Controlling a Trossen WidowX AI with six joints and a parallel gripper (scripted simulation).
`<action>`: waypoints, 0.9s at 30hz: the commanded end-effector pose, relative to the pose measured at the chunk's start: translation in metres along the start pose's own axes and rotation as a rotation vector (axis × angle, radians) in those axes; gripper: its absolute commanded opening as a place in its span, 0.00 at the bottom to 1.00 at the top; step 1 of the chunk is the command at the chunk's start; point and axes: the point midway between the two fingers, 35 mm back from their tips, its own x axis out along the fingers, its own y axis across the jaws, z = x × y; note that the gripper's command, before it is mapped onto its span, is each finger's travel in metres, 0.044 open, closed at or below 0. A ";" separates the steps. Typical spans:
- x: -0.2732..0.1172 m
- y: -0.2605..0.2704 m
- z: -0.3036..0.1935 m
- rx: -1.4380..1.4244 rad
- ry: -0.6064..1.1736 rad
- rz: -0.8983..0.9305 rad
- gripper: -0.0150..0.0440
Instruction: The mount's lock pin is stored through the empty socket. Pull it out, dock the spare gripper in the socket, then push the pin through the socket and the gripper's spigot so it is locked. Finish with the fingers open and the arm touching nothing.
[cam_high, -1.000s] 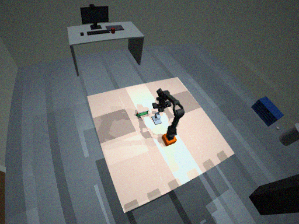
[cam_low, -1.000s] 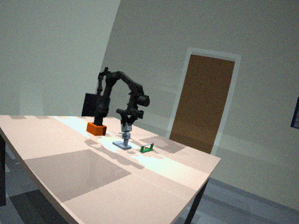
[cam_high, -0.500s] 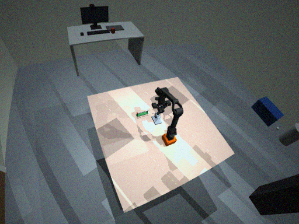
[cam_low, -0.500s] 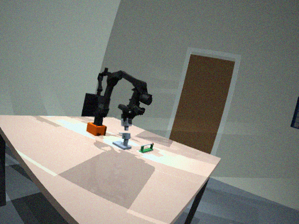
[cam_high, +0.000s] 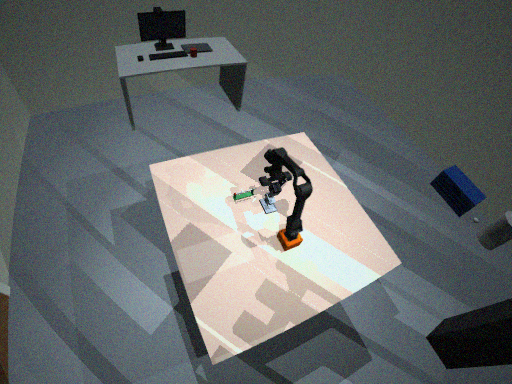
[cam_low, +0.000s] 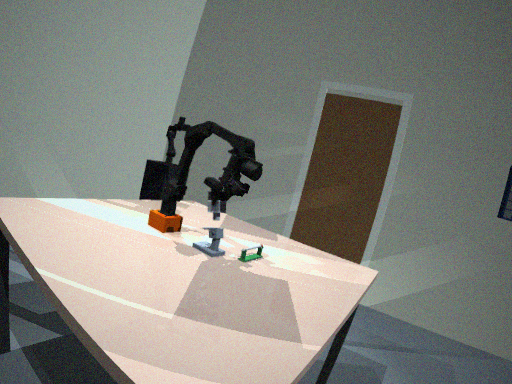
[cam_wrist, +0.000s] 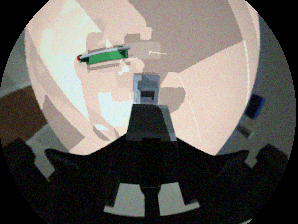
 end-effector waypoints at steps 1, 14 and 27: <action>0.002 0.000 0.002 -0.020 0.005 0.013 0.25; 0.019 -0.001 0.012 -0.037 0.010 0.021 0.25; 0.035 0.000 0.021 -0.037 0.010 0.022 0.25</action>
